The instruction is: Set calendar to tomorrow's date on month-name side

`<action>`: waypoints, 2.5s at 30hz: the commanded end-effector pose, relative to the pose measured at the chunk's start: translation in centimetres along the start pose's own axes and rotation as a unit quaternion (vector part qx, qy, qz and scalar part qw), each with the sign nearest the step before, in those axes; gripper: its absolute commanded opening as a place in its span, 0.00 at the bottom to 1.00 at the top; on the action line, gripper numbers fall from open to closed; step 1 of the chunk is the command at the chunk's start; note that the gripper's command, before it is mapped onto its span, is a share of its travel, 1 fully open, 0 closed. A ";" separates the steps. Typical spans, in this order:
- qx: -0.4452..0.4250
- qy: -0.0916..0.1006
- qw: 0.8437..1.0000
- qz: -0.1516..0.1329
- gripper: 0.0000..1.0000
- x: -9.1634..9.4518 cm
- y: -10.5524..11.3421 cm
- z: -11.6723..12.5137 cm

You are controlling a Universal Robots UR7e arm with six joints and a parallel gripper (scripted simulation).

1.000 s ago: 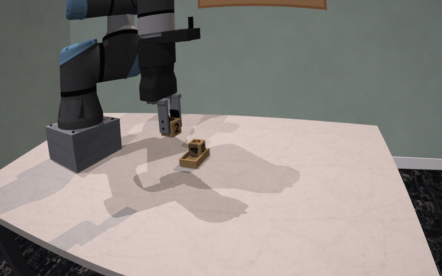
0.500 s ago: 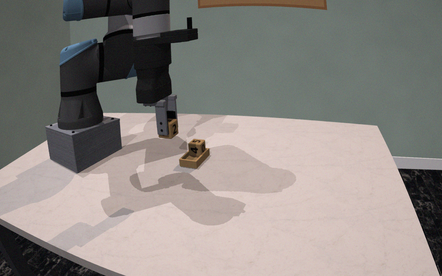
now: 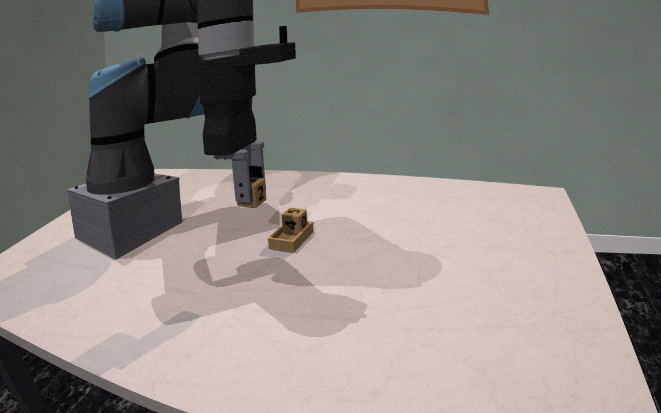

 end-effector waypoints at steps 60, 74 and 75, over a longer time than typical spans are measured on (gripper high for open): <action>0.000 0.000 1.000 0.001 0.57 -9.6 0.0 0.2; 0.000 0.000 1.000 0.001 0.57 -9.6 0.0 0.2; 0.000 0.000 1.000 0.001 0.57 -9.6 0.0 0.2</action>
Point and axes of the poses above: the point where the finger pads meet when closed, its own x axis back along the fingers, its own z axis across the jaws, y = z × x, the point moved 6 cm from there along x, back along the fingers, and after that the axes turned 8 degrees about -x, right-handed, at the moved point
